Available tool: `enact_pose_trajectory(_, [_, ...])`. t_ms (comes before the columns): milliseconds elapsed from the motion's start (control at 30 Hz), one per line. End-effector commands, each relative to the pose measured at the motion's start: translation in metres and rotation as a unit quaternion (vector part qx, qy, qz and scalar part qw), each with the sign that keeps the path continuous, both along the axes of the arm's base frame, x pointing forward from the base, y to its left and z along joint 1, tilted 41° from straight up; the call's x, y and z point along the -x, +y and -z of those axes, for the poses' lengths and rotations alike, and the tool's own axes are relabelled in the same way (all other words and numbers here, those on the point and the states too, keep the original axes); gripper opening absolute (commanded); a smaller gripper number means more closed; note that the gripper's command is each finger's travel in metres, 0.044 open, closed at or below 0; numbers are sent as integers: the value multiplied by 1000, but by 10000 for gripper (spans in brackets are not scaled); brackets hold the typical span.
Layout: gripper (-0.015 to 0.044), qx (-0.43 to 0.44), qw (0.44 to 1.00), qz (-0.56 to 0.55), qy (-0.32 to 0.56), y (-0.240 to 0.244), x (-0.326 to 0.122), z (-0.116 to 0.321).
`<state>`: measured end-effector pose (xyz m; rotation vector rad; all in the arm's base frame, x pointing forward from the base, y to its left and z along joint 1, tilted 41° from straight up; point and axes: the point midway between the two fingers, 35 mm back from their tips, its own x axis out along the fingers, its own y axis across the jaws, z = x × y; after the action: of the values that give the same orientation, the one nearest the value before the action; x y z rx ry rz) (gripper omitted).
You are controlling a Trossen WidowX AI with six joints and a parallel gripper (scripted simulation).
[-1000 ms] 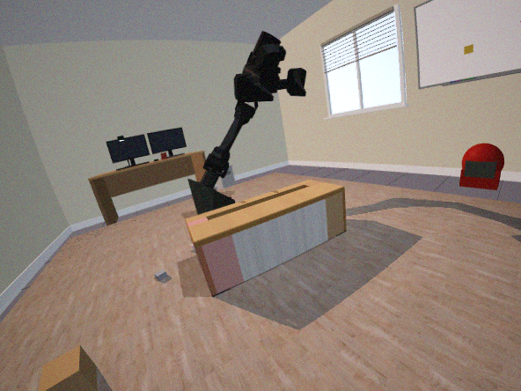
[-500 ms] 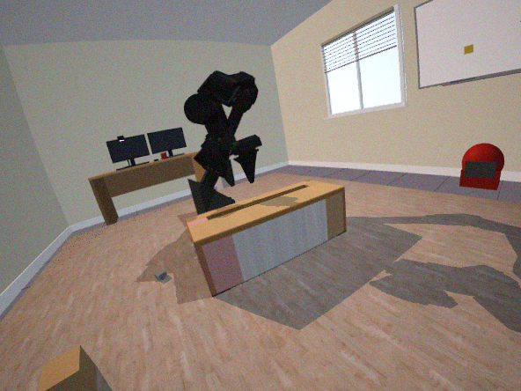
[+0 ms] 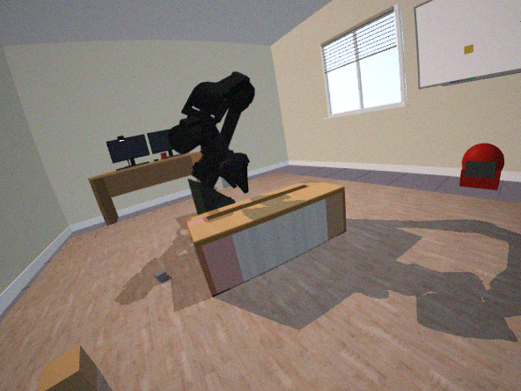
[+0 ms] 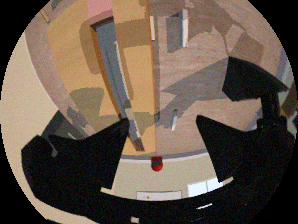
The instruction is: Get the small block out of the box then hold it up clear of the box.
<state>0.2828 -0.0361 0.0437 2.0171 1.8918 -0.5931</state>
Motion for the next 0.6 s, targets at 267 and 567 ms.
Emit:
enact_pose_trajectory(267, [400, -2, 1000, 3, 2, 13, -4, 13])
enact_pose_trajectory(567, [400, -1, 1000, 3, 2, 23, -6, 24])
